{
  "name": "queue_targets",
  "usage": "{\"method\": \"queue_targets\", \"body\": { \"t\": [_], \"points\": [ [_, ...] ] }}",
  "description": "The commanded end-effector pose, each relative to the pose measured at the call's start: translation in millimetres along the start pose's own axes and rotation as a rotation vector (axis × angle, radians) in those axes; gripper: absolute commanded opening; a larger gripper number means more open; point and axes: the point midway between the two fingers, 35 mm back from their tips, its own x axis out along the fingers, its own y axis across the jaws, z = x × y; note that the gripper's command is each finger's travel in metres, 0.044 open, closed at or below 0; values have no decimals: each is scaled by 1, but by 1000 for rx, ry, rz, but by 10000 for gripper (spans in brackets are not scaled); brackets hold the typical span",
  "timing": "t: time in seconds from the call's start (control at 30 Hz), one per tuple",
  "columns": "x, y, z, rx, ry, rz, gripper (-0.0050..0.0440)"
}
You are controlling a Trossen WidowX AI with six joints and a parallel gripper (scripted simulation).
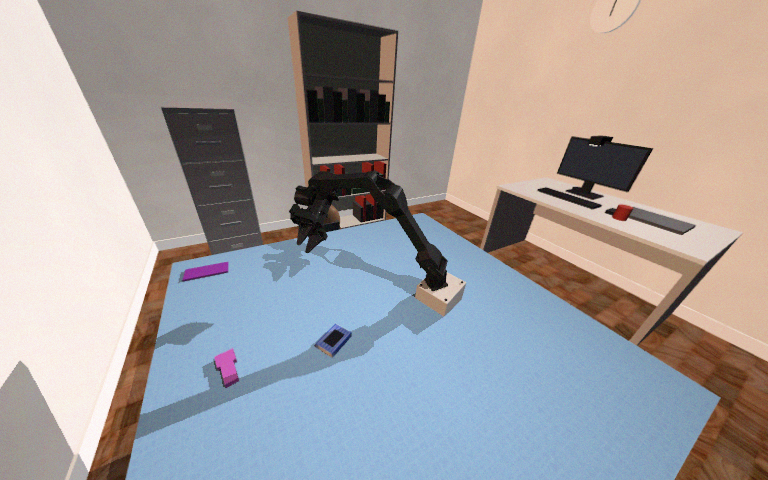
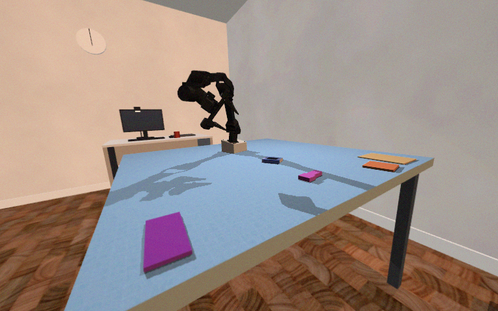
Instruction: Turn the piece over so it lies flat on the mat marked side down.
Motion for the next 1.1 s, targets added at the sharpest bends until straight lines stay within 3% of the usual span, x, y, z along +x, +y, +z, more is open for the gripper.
{"method": "queue_targets", "body": {
  "t": [0.0, 0.53, 0.57, 0.83, 1.03, 1.07],
  "points": [
    [0, 0, 0, 0, 0, 0, 400],
    [0, 0, 0, 0, 0, 0, 400],
    [14, 1, -5, -28, 41, -35, 440],
    [113, 7, -55, -304, 346, -302, 440],
    [168, 14, -99, -561, 545, -492, 440],
    [168, 14, -99, -561, 545, -492, 440]
  ]
}}
